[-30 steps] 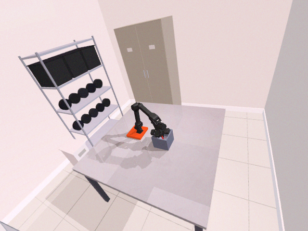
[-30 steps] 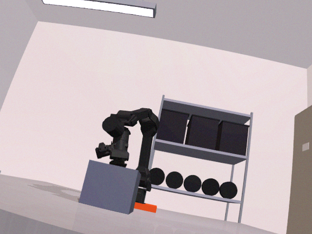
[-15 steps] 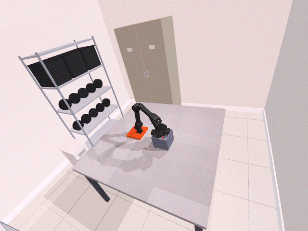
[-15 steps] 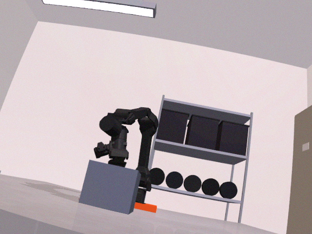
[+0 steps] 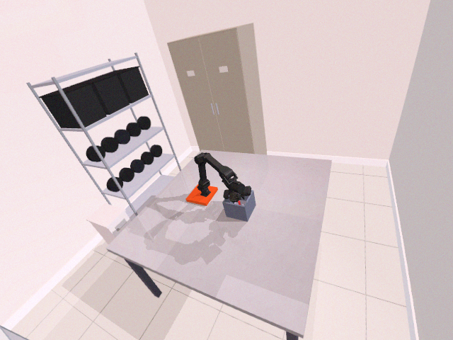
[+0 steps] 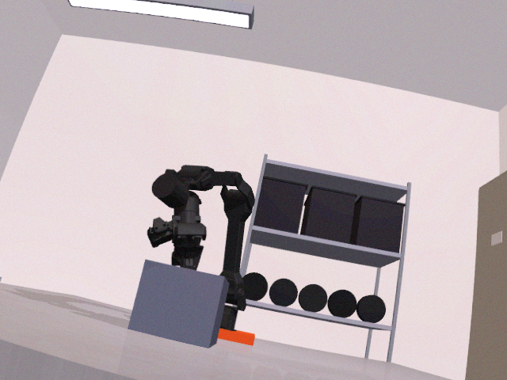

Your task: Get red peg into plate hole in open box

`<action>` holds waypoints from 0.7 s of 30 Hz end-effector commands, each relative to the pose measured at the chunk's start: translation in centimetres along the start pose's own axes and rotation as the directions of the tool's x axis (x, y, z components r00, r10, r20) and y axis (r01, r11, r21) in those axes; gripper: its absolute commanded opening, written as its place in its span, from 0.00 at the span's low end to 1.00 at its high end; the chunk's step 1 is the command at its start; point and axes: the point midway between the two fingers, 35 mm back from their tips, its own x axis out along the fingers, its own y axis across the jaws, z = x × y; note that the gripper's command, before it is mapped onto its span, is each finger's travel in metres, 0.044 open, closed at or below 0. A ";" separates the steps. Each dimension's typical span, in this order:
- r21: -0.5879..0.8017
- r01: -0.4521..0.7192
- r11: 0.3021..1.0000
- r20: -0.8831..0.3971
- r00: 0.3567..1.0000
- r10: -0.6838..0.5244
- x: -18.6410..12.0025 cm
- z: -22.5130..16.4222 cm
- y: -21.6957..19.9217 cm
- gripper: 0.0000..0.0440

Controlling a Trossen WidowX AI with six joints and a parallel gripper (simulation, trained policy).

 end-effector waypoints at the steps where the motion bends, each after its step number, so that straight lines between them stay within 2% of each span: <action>1: -0.004 -0.024 1.000 -0.024 0.999 0.024 -0.6 -0.1 0.4 0.26; 21: -0.045 -0.142 0.989 -0.140 0.981 0.134 -1.6 0.8 2.6 0.26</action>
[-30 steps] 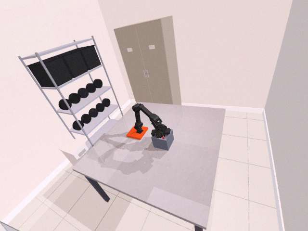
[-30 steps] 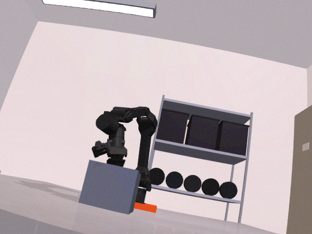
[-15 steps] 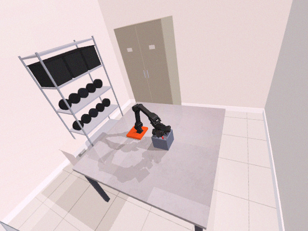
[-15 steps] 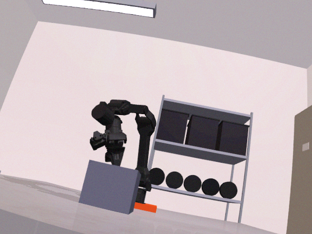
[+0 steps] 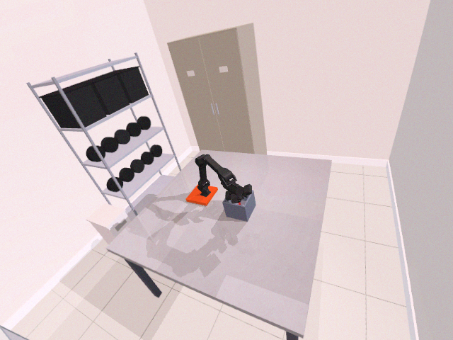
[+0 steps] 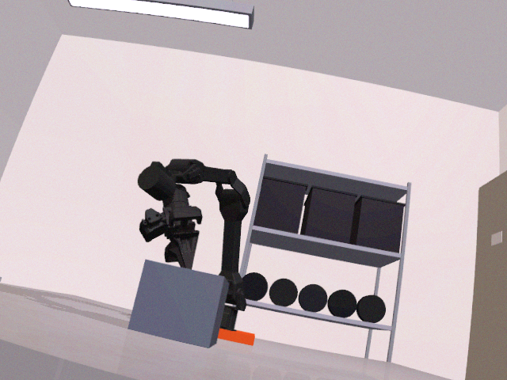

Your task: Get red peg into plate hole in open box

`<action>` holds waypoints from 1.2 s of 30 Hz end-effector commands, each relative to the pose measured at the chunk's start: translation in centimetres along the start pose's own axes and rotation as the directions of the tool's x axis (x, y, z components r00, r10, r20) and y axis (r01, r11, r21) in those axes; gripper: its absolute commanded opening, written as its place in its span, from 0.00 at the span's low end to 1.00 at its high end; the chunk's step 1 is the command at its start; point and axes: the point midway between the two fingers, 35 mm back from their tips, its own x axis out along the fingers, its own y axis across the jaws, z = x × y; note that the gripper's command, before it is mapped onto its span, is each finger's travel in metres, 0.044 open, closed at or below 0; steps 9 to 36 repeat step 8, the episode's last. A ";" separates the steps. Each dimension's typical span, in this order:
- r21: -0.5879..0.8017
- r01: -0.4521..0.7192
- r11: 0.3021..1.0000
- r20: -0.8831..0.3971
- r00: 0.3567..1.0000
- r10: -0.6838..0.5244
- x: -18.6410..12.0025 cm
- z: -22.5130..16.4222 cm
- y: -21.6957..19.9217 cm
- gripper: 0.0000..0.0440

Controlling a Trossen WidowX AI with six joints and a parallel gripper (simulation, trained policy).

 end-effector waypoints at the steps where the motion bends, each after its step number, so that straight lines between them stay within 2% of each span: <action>1: -0.009 -0.010 1.000 -0.019 1.000 0.010 0.1 0.2 0.2 0.26; 8: -0.036 -0.042 0.998 -0.043 0.998 0.041 0.0 0.7 0.8 0.26; 36: -0.036 -0.042 0.998 -0.043 0.998 0.041 0.0 0.7 0.8 0.26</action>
